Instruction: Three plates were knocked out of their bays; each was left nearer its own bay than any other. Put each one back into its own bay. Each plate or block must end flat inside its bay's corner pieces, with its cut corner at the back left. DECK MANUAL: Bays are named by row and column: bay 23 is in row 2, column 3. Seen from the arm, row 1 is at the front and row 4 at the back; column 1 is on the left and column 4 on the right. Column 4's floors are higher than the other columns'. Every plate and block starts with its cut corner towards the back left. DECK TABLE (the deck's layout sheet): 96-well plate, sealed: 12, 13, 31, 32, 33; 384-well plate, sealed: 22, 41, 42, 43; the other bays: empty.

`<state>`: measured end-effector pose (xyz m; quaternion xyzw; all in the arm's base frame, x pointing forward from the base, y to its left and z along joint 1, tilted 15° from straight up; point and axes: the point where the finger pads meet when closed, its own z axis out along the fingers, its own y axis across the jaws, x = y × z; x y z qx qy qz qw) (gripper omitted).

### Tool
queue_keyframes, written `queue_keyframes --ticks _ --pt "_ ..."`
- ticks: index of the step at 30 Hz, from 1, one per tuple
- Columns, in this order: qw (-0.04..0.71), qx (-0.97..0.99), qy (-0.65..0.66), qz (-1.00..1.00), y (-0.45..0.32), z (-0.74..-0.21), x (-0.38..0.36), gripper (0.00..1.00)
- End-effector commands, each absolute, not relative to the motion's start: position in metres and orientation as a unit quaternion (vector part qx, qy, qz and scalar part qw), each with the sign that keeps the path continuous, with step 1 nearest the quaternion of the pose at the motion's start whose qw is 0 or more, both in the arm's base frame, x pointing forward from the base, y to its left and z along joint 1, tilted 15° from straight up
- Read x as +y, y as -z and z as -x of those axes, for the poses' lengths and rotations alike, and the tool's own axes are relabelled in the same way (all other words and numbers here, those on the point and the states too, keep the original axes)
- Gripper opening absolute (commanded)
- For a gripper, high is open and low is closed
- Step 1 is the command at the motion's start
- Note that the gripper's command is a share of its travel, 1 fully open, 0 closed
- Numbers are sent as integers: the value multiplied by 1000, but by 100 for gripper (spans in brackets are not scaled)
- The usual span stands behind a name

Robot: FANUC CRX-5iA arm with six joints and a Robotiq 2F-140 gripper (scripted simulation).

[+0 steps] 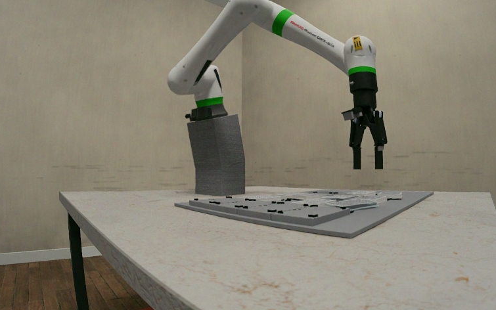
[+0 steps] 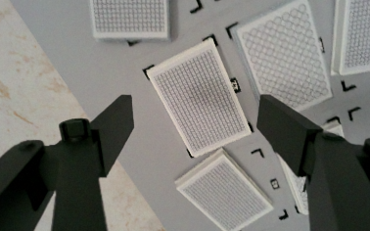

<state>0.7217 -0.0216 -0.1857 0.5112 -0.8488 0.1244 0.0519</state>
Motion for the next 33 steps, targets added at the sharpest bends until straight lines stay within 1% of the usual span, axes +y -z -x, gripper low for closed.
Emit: queue_keyframes --ticks 1,33 --pt "51 -849 -125 -511 186 -723 -31 70" --pt "51 -849 -125 -511 201 -728 -142 70"
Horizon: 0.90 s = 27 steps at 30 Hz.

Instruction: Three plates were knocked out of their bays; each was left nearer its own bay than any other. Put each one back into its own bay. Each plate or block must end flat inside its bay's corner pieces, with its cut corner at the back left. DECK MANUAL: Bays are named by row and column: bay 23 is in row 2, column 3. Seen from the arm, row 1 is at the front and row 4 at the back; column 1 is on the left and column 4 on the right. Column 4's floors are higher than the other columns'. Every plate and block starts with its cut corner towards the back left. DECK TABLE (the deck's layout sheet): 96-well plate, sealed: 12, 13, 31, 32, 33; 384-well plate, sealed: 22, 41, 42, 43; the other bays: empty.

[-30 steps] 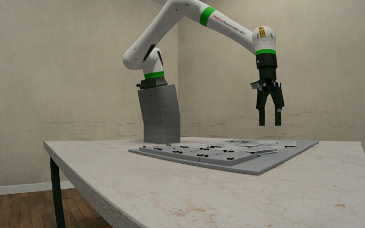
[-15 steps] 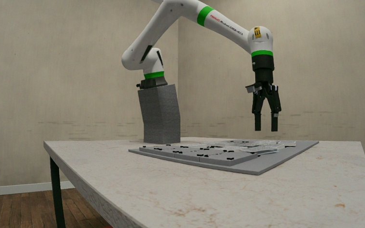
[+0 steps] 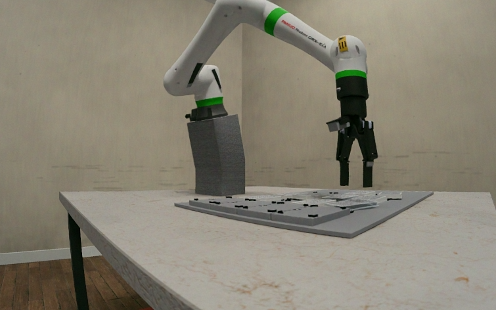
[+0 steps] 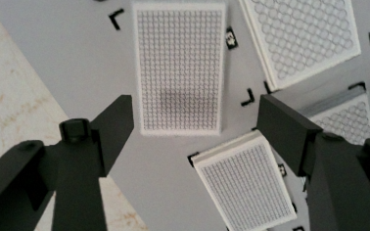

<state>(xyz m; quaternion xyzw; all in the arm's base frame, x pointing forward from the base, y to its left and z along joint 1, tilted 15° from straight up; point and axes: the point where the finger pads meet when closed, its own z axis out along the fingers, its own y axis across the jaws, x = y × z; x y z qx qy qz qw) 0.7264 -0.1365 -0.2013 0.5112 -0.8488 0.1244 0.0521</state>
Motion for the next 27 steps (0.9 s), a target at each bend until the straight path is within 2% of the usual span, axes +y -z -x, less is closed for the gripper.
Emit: queue_keyframes --ticks 1,27 --pt "51 -849 -125 -511 201 -728 -146 70" --pt "51 -849 -125 -511 220 -729 -166 70"
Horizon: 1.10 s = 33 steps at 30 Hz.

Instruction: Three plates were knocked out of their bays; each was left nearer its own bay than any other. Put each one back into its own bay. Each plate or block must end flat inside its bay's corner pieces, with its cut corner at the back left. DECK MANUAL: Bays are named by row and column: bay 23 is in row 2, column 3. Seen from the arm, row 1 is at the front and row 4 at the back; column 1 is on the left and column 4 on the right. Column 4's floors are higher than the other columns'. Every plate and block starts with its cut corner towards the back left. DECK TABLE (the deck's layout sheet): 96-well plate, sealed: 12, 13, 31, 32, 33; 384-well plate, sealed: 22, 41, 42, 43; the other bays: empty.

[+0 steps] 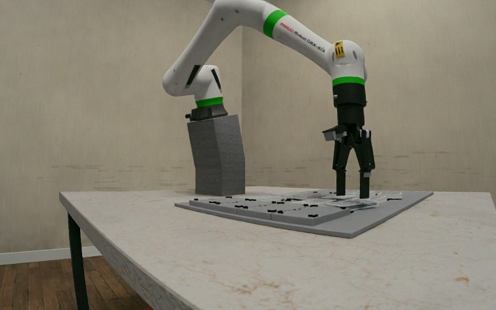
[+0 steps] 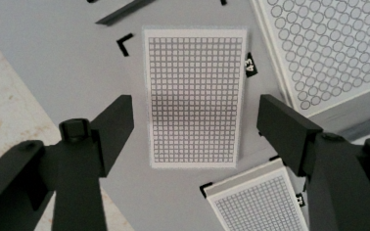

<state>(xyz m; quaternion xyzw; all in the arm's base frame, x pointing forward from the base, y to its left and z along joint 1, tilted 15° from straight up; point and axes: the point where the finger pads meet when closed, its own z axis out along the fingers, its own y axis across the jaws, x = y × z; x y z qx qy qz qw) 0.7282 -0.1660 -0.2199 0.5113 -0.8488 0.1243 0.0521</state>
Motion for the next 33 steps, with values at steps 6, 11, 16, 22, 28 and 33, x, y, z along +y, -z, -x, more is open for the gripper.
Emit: queue_keyframes --ticks 6,11,16,22,28,33 --pt "51 -849 -125 -511 221 -729 -167 70" --pt "51 -849 -125 -511 221 -729 -167 70" --pt "51 -849 -125 -511 221 -729 -167 70" --pt "51 -849 -125 -511 223 -729 -167 70" --pt "51 -849 -125 -511 230 -730 -169 70" --pt "51 -849 -125 -511 237 -730 -171 70"
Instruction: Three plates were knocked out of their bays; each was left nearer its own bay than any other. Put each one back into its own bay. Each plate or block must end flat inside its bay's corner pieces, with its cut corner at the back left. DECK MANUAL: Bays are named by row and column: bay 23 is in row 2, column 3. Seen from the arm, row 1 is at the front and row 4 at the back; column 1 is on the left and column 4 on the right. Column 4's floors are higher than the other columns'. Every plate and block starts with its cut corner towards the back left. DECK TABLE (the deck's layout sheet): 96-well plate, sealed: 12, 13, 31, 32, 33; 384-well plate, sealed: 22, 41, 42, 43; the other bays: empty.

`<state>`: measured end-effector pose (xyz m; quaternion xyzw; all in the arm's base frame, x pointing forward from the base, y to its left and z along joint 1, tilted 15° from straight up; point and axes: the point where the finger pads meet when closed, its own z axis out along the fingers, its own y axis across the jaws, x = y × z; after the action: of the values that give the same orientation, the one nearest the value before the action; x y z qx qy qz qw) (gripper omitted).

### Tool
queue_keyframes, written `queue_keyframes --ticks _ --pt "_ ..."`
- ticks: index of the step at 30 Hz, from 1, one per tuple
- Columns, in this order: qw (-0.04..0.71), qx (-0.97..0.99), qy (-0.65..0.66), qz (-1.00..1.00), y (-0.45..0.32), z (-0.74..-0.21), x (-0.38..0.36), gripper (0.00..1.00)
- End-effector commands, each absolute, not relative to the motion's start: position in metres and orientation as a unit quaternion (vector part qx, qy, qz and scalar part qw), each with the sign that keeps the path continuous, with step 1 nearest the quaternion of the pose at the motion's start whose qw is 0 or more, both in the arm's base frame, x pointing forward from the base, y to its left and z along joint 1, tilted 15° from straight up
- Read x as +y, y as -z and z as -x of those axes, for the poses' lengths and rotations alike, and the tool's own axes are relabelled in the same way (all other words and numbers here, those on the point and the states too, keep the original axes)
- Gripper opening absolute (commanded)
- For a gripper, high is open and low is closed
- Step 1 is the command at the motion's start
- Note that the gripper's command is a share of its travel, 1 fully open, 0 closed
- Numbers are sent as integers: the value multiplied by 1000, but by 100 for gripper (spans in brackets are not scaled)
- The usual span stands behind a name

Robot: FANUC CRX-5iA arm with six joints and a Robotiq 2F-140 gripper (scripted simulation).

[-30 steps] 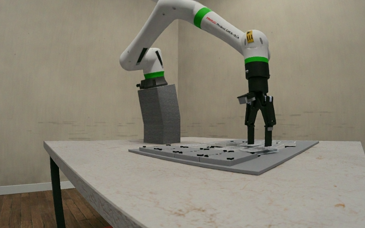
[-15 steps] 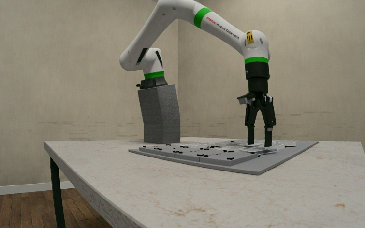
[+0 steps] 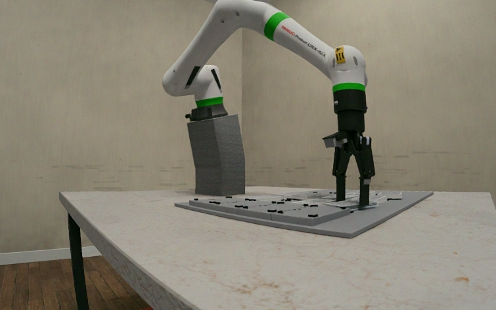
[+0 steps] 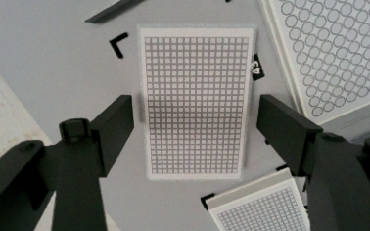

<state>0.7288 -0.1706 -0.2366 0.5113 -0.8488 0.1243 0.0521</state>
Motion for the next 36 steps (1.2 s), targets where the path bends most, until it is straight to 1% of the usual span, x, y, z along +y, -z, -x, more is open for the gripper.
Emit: queue_keyframes --ticks 1,15,36 --pt "51 -849 -125 -511 238 -730 -171 70" --pt "51 -849 -125 -511 241 -730 -172 70" --pt "51 -849 -125 -511 241 -730 -172 62"
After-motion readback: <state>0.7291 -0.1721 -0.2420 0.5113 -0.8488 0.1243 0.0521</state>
